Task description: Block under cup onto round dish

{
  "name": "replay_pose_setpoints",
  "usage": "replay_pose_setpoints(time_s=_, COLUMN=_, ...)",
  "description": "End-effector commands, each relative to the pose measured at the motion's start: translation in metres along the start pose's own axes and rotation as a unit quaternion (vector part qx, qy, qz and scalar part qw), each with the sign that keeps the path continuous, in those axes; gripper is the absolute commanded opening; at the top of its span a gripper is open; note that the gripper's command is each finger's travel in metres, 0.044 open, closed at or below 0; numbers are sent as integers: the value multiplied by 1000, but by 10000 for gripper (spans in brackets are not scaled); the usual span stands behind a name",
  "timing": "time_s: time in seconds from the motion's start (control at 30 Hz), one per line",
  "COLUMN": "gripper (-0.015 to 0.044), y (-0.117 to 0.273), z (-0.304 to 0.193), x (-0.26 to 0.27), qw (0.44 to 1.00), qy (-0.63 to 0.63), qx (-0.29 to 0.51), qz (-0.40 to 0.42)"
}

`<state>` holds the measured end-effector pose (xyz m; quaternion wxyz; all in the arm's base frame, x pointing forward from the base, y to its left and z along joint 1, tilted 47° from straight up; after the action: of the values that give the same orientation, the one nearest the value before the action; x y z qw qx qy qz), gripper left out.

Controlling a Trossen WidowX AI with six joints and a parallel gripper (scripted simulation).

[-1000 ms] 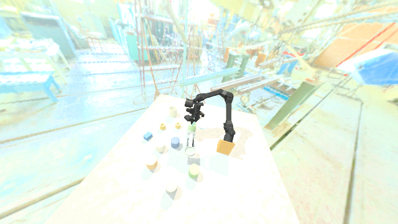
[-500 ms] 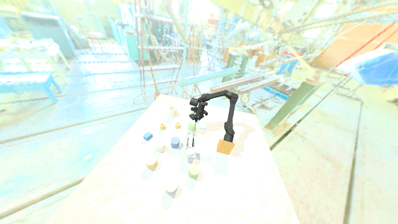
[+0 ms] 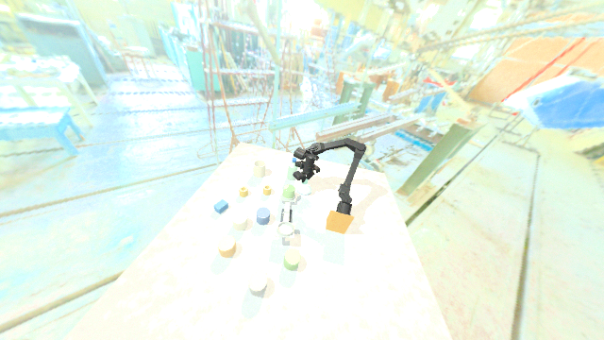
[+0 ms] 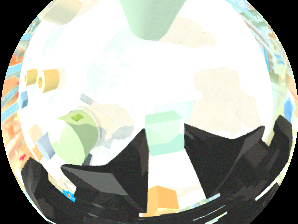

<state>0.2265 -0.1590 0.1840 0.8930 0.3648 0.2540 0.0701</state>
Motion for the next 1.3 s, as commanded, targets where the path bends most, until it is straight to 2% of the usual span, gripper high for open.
replay_pose_setpoints(time_s=0.0, gripper=0, y=-4, z=-1, x=-12, qw=1000, qy=3, qx=-2, qz=-12)
replay_pose_setpoints(time_s=0.47, gripper=0, y=-45, z=0, x=-14, qw=1000, qy=3, qx=-3, qz=-13)
replay_pose_setpoints(time_s=1.07, gripper=0, y=-66, z=0, x=-15, qw=1000, qy=3, qx=-4, qz=-13)
replay_pose_setpoints(time_s=1.27, gripper=157, y=-61, z=3, x=-15, qw=1000, qy=-2, qx=-8, qz=-13)
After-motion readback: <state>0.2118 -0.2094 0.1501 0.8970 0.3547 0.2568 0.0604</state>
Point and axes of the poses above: the point midway between the two fingers, 35 mm back from their tips, its own y axis back along the fingers, its own x axis across the jaws, z = x × y, the point moved 4 cm from there along y, back along the fingers, and after that the axes turned 15 degrees about -y, right-handed, at the moved point
